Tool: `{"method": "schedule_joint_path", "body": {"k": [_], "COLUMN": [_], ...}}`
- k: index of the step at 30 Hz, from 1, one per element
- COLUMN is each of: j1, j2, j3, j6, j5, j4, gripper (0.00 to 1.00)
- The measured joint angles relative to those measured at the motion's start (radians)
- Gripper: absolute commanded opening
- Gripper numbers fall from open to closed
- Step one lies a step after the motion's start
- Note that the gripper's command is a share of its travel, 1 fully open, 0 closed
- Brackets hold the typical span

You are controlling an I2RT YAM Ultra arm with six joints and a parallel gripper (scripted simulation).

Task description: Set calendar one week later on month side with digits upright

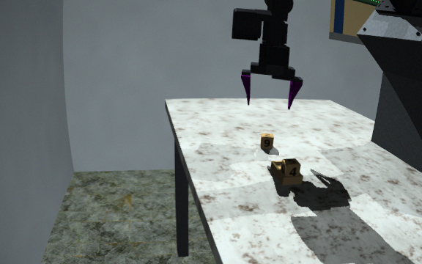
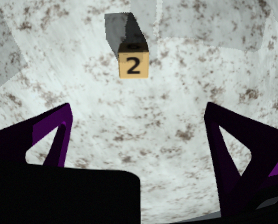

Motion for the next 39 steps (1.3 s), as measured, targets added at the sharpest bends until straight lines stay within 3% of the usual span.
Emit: {"method": "schedule_joint_path", "body": {"k": [17, 25, 39], "j1": [0.000, 0.000, 0.001], "j2": [0.000, 0.000, 0.008], "j3": [0.000, 0.000, 0.001], "j6": [0.005, 0.083, 0.512], "j5": [0.000, 0.000, -0.001], "j4": [-0.001, -0.001, -0.002], "gripper": [1.00, 1.00, 1.00]}}
